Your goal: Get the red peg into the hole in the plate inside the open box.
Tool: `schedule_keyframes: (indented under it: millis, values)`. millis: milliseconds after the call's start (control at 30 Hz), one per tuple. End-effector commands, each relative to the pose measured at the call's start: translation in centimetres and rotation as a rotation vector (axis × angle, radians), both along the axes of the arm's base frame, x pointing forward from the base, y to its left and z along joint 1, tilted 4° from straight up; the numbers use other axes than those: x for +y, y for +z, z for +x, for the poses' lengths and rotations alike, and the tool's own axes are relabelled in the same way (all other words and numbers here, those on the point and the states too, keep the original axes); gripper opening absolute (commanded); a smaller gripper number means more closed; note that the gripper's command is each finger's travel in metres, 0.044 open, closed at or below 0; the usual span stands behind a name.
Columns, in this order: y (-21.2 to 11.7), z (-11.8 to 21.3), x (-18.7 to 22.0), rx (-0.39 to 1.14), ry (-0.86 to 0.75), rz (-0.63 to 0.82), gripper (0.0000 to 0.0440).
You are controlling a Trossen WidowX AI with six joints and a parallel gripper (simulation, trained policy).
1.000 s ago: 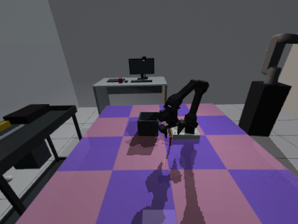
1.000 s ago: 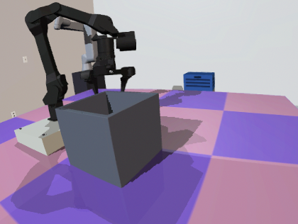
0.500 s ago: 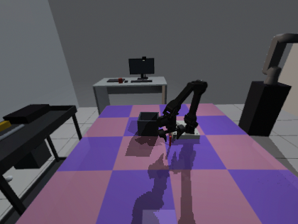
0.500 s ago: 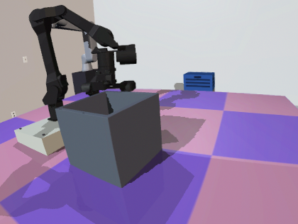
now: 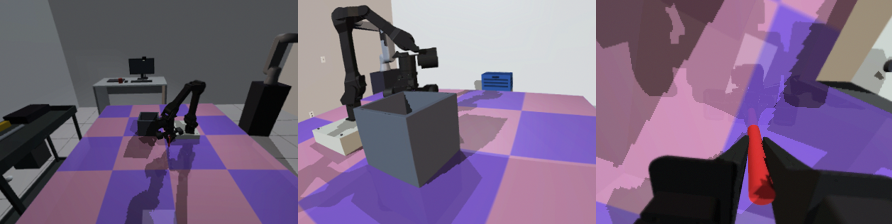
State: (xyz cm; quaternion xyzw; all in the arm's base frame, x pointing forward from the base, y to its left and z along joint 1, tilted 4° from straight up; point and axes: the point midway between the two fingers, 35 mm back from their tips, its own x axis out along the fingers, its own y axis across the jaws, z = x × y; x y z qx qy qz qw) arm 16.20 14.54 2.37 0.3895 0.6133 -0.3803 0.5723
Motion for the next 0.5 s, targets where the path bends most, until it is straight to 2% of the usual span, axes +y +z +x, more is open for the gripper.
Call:
schedule_keyframes:
  millis: [0, 467]
  values:
    - [0.3, 0.6, 0.5, -0.013, 0.008, 0.02, 0.0]
    - [5.7, 3.3, 2.0, -0.129, -0.022, 0.162, 0.0]
